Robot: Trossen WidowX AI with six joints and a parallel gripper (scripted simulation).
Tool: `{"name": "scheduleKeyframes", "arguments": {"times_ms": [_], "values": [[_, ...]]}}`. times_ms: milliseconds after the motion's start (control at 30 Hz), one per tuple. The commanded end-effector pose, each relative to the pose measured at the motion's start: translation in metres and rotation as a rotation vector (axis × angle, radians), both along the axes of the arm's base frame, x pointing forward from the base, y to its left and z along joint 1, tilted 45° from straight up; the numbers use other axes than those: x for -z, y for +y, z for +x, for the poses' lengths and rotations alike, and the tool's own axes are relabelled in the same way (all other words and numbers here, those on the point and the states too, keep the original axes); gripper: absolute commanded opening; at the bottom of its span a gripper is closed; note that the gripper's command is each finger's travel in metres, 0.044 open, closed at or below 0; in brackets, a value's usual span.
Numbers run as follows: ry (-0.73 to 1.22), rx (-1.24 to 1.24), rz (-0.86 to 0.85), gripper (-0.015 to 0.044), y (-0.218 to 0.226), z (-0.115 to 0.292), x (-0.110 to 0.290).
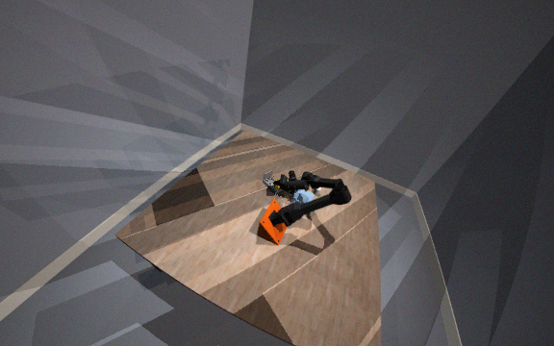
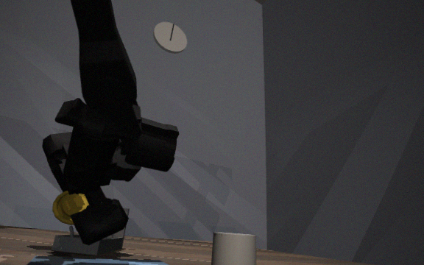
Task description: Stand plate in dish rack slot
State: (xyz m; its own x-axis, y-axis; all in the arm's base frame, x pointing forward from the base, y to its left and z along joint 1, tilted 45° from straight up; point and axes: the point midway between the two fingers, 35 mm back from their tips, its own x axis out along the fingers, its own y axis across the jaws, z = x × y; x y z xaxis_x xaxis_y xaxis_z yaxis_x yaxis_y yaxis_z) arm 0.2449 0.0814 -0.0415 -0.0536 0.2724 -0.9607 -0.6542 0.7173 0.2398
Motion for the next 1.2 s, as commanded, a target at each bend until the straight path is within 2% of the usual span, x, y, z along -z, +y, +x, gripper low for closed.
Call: {"name": "scheduleKeyframes", "arguments": {"times_ms": [0,600,1033,1167], "values": [[-0.068,-0.076,0.070,0.0000,-0.002,0.000,0.000],[-0.428,-0.390,0.257,0.0000,-0.017,0.001,-0.002],[-0.753,-0.618,0.285,0.0000,-0.028,-0.002,-0.011],[-0.792,-0.644,0.281,0.0000,-0.030,-0.003,-0.012]]}}
